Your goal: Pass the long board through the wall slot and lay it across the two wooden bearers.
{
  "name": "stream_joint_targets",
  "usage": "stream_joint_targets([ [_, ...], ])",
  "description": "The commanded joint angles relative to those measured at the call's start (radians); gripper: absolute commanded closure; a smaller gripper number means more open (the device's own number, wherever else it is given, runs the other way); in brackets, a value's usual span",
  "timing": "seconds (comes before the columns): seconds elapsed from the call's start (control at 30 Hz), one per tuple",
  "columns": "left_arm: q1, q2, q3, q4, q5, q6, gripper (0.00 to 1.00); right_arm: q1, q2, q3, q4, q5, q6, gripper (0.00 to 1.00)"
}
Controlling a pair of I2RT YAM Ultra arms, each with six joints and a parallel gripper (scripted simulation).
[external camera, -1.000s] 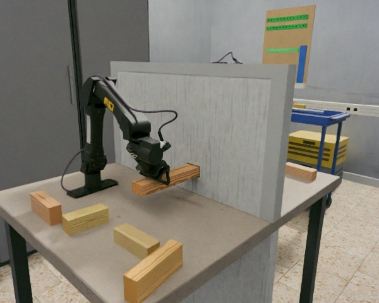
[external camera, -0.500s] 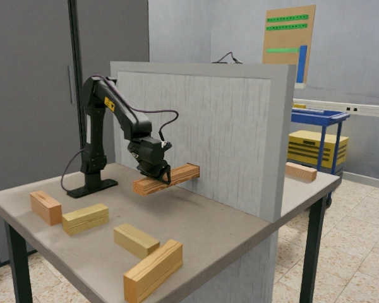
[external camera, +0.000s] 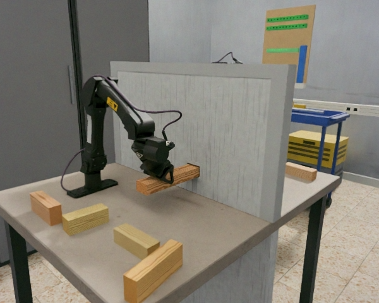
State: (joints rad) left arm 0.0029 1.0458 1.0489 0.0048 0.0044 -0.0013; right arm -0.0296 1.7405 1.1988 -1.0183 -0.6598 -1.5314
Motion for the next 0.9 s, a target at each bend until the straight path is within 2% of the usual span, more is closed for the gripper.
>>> stream_joint_targets([
  [0.0, -0.004, -0.021, 0.005, 0.025, -0.008, -0.002, 0.0, 0.023, -0.053, -0.008, 0.04, -0.081, 0.051, 1.0],
  [0.2, -0.004, -0.021, 0.005, 0.025, -0.008, -0.002, 0.0, 0.058, -0.061, 0.014, 0.071, -0.078, 0.093, 1.0],
  [0.43, -0.004, -0.021, 0.005, 0.025, -0.008, -0.002, 0.0, 0.084, -0.069, -0.024, 0.096, -0.072, 0.13, 1.0],
  [0.57, -0.004, -0.021, 0.005, 0.025, -0.008, -0.002, 0.0, 0.103, -0.073, 0.023, 0.115, -0.07, 0.154, 1.0],
  [0.87, -0.004, -0.021, 0.005, 0.025, -0.008, -0.002, 0.0, 0.151, -0.073, 0.0, 0.147, -0.061, 0.197, 1.0],
])
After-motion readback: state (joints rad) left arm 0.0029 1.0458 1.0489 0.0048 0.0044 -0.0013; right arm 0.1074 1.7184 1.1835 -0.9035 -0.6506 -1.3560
